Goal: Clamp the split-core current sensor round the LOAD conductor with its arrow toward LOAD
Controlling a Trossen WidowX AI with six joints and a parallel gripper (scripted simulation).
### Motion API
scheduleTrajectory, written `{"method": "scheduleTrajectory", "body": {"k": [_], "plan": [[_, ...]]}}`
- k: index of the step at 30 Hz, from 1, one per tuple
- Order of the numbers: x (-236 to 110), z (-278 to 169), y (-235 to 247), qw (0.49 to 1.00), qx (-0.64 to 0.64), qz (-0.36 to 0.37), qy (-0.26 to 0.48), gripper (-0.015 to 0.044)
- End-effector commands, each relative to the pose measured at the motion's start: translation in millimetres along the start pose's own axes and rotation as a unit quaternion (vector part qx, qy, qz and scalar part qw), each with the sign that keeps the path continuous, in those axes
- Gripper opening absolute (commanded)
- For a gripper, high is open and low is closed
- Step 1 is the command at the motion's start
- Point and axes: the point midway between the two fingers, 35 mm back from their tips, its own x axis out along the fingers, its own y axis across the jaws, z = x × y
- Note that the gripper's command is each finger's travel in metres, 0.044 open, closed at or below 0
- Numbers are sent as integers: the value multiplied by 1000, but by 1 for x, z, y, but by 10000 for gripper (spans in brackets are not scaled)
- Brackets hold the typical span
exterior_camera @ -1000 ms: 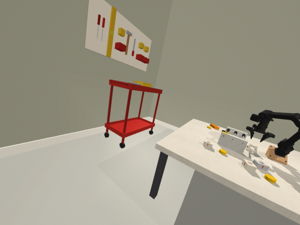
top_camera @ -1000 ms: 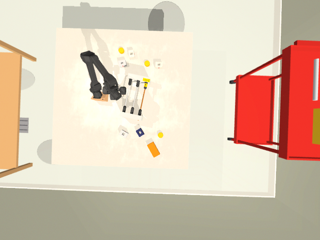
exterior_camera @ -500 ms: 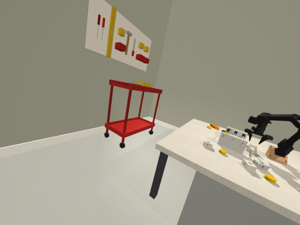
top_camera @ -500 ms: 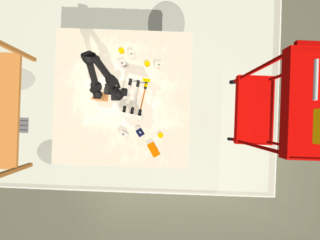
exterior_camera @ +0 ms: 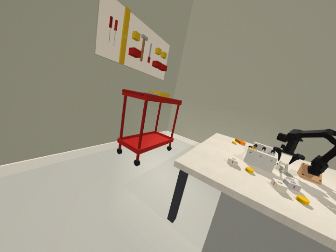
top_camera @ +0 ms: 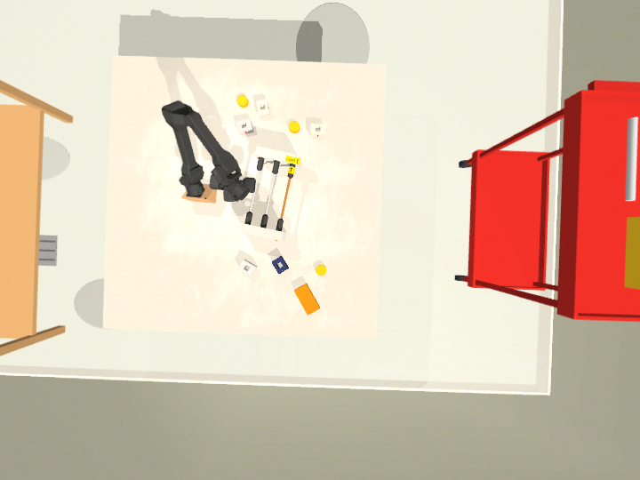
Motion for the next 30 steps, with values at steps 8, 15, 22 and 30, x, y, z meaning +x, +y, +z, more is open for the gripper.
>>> {"method": "scheduleTrajectory", "body": {"k": [8,15,22,30], "plan": [[0,0,0,1000,0,0,0,267],[0,0,0,1000,0,0,0,220],[-8,1,1,1000,1,0,-1,95],[-44,1,4,1000,2,0,-1,0]]}}
